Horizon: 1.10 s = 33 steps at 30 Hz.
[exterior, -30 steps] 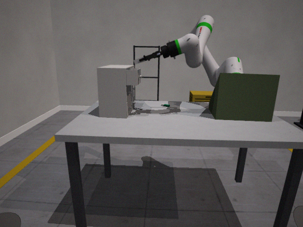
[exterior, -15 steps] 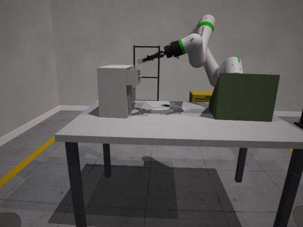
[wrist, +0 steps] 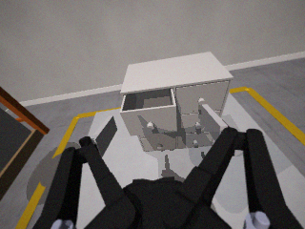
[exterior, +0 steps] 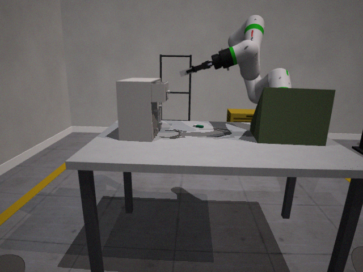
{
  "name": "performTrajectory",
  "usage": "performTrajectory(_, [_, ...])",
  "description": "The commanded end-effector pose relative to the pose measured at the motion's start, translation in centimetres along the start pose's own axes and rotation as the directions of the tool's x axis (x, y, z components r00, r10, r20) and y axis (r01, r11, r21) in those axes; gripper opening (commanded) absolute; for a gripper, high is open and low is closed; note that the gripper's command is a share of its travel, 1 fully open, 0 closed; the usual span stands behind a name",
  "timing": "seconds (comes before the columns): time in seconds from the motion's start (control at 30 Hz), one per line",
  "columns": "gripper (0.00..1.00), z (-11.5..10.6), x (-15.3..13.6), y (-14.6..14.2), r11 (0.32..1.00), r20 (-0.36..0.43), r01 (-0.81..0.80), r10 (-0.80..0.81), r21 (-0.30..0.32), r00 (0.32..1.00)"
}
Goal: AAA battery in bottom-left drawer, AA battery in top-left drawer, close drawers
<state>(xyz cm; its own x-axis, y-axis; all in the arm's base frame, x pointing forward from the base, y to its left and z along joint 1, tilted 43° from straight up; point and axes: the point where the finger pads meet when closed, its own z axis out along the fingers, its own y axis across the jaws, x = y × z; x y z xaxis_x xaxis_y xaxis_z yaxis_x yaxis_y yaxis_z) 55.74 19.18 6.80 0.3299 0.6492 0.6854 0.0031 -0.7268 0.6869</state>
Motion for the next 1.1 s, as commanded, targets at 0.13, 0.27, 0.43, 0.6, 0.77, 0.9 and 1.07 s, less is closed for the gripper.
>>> performTrajectory(0.13, [1.00, -4.6, -1.2, 0.0, 1.000, 0.003, -0.001, 0.001, -0.002, 1.000])
performTrajectory(0.27, [1.00, -5.9, -1.6, 0.0, 1.000, 0.003, -0.001, 0.001, -0.002, 1.000])
performTrajectory(0.43, [1.00, -6.6, -1.8, 0.0, 1.000, 0.003, -0.001, 0.001, -0.002, 1.000])
performTrajectory(0.6, [1.00, -7.2, -2.0, 0.0, 1.000, 0.003, -0.001, 0.001, -0.002, 1.000])
performTrajectory(0.77, [1.00, -7.4, -2.1, 0.0, 1.000, 0.003, -0.001, 0.001, -0.002, 1.000])
performTrajectory(0.9, [1.00, -7.4, -2.1, 0.0, 1.000, 0.003, -0.001, 0.001, -0.002, 1.000])
performTrajectory(1.07, [1.00, -7.3, -2.0, 0.1, 1.000, 0.024, 0.000, 0.000, -0.007, 1.000])
